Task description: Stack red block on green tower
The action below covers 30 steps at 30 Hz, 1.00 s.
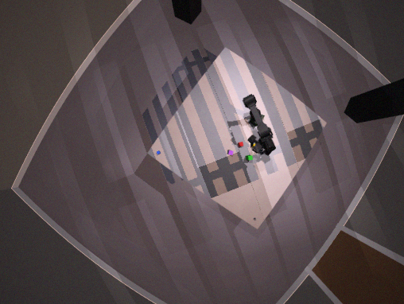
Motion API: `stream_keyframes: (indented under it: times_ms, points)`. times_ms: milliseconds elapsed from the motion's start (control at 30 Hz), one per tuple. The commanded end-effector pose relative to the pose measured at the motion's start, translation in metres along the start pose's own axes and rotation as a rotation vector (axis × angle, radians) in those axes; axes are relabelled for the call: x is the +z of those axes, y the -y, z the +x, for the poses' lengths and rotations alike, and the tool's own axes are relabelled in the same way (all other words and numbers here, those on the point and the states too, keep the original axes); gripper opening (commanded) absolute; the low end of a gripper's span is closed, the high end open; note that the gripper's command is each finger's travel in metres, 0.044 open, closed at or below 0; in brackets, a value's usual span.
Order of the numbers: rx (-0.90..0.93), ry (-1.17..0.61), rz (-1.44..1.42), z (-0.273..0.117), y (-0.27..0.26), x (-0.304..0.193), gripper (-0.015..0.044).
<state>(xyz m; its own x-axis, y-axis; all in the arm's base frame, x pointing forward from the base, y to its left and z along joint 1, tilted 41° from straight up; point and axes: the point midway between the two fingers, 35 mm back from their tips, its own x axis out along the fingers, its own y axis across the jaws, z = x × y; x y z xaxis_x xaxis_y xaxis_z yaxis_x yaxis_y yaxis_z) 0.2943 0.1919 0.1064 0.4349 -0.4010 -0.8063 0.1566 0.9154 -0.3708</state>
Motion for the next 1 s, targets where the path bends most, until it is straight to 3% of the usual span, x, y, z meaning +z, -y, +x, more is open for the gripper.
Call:
stream_keyframes:
  times_ms: [0,400,667,967]
  points:
    - [-0.097,-0.084,0.124,0.026,0.027,-0.005,0.044]
    - [-0.441,-0.302,0.554,0.085,0.117,-0.035,0.044]
    - [-0.445,-0.304,0.56,0.089,0.116,-0.033,0.044]
    - [-0.447,-0.303,0.56,0.132,0.132,-0.052,0.044]
